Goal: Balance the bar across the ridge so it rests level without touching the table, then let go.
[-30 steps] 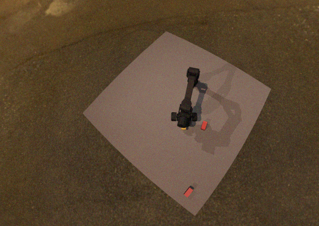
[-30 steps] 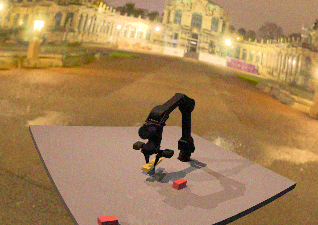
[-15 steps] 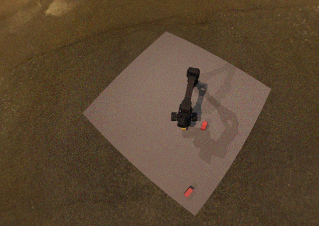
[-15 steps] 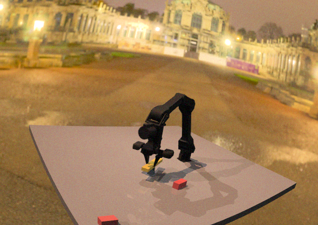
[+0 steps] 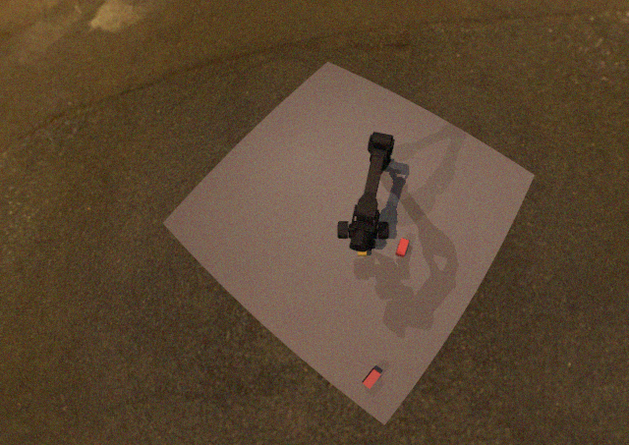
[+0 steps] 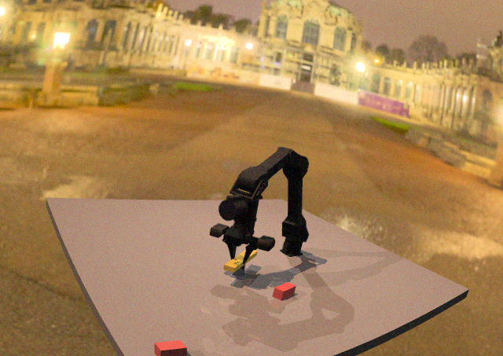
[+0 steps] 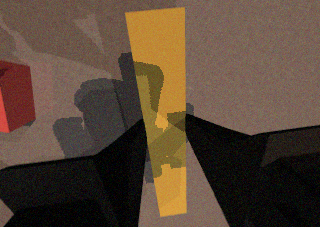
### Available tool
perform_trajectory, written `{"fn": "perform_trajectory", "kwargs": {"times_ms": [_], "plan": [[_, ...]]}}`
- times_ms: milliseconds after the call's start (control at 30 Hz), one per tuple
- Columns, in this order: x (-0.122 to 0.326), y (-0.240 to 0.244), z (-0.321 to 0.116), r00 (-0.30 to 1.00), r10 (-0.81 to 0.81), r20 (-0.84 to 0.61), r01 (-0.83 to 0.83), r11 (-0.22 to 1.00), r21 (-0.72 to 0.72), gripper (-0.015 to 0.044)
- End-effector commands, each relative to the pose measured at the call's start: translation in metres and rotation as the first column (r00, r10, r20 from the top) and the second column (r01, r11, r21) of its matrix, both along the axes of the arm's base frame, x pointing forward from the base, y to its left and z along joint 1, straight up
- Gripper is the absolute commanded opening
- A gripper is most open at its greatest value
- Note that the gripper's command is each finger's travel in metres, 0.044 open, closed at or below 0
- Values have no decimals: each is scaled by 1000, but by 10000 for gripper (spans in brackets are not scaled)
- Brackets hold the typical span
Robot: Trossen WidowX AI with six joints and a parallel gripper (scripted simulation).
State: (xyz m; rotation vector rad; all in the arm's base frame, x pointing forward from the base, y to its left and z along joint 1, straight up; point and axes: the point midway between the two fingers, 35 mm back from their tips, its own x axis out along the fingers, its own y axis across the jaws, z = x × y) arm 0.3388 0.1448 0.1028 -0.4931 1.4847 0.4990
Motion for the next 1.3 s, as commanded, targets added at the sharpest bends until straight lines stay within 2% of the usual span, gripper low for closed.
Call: {"fn": "perform_trajectory", "kwargs": {"times_ms": [0, 1267], "plan": [[0, 0, -1, 1000, 2, 2, -2, 1000, -1, 0], [1, 0, -4, 1000, 2, 2, -2, 1000, -1, 0]]}}
